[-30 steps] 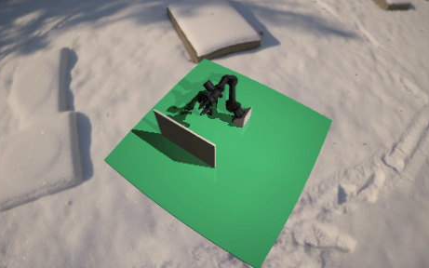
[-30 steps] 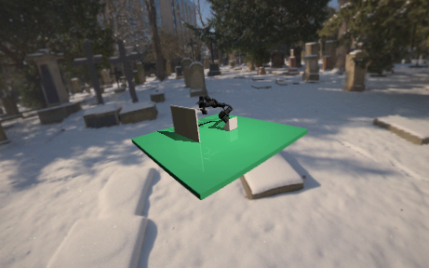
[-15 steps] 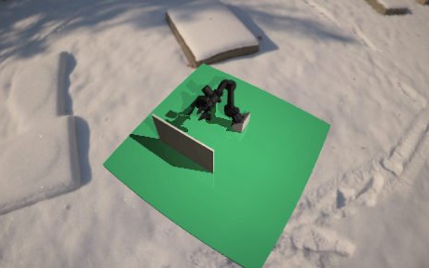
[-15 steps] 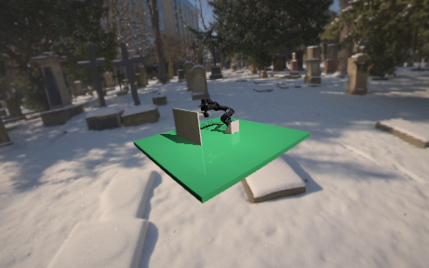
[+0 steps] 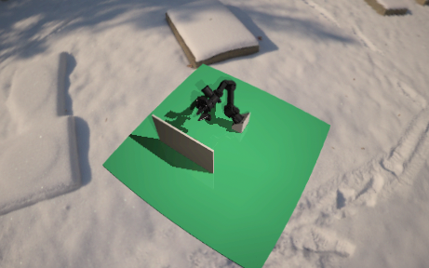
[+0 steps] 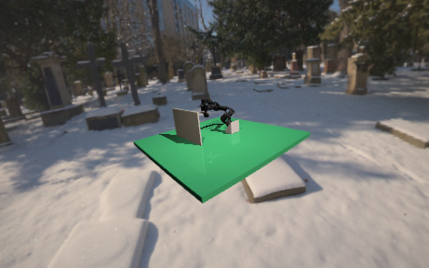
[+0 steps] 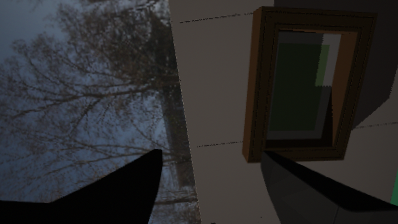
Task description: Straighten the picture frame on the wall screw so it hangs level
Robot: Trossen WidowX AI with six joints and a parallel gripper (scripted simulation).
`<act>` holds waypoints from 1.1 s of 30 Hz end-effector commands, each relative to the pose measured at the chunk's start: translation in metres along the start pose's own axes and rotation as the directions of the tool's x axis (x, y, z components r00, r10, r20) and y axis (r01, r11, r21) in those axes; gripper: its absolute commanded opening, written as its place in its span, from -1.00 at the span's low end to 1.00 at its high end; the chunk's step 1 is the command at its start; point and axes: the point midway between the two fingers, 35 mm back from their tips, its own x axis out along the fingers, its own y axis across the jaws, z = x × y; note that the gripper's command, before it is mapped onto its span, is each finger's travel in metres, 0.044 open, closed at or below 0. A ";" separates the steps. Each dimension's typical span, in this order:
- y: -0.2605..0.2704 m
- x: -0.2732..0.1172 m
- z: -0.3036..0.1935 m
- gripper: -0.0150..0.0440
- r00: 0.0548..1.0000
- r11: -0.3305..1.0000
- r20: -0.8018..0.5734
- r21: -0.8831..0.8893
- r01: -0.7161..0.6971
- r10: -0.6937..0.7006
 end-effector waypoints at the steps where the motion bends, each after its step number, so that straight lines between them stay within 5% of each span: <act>1: -0.001 0.000 0.000 0.39 1.000 1.000 0.002 -0.005 0.005 -0.005; 33: -0.059 0.010 0.013 0.39 1.000 1.000 0.006 -0.008 -0.001 0.001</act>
